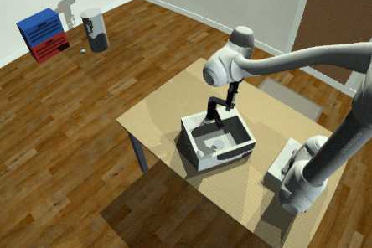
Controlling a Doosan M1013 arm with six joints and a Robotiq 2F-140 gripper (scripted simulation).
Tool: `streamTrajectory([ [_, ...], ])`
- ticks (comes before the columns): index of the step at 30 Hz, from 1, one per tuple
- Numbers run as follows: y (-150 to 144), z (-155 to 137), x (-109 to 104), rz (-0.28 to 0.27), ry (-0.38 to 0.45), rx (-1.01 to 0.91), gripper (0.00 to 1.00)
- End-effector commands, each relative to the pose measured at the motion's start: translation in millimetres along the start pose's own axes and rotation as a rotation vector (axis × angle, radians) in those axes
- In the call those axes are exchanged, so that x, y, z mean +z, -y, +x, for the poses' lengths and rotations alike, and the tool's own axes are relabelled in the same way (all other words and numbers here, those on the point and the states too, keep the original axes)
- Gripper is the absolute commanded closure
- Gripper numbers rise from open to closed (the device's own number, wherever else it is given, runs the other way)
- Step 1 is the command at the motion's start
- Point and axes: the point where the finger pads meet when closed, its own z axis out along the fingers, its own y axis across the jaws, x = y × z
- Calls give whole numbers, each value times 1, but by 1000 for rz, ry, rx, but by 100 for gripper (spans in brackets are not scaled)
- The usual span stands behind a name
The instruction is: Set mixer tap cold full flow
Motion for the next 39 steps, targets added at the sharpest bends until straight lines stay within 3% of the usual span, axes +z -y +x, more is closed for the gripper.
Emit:
streamTrajectory([
  [1,1,1,10,-1,-3,-2,58],
  [18,1,1,26,-1,-3,-2,58],
  [39,1,1,28,-1,-3,-2,58],
])
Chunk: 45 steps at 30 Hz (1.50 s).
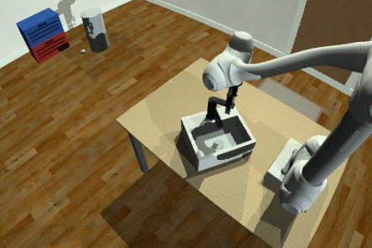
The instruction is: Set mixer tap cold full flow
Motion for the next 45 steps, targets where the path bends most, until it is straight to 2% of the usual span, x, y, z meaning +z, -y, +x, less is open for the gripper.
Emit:
streamTrajectory([
  [1,1,1,3,-1,-3,-2,58],
  [25,1,1,3,-1,-3,-2,58],
  [26,1,1,3,-1,-3,-2,100],
  [45,1,1,3,-1,-3,-2,100],
])
